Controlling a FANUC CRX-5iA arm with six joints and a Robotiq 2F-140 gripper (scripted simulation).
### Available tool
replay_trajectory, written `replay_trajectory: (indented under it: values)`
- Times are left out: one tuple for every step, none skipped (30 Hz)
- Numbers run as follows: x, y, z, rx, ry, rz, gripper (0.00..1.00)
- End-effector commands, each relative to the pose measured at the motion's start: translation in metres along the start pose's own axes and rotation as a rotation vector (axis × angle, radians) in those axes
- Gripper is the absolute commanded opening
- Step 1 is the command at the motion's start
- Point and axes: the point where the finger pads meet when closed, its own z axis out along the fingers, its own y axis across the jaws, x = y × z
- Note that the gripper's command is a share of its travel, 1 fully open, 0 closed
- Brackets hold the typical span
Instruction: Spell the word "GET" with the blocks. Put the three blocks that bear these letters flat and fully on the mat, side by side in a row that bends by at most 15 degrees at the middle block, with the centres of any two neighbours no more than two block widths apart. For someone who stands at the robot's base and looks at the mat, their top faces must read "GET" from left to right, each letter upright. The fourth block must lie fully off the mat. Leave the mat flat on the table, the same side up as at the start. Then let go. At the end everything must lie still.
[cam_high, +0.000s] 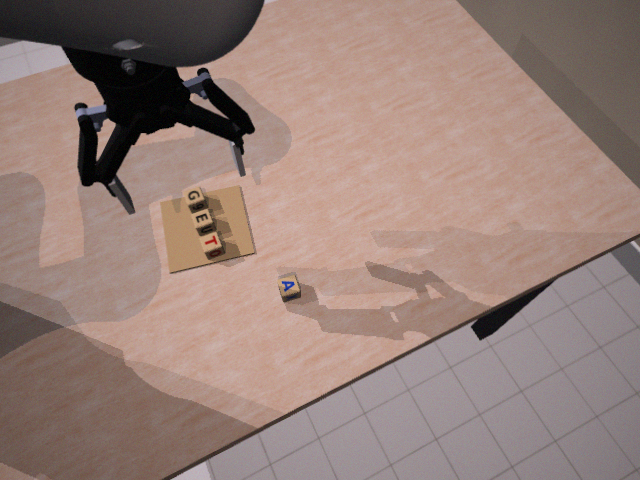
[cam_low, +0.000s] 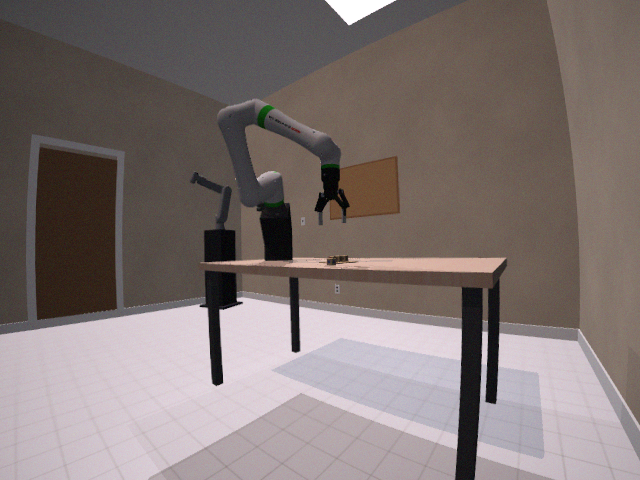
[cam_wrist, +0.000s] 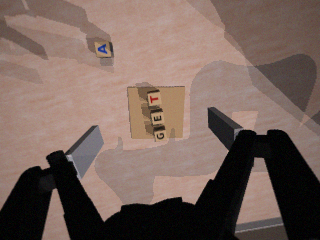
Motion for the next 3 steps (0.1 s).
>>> replay_trajectory:
  values:
    - [-0.0001,-0.0002,-0.0002,0.000,0.000,0.000,1.00]
    - [-0.0001,-0.0002,-0.0002,0.000,0.000,0.000,1.00]
    - [-0.0001,-0.0002,-0.0002,0.000,0.000,0.000,1.00]
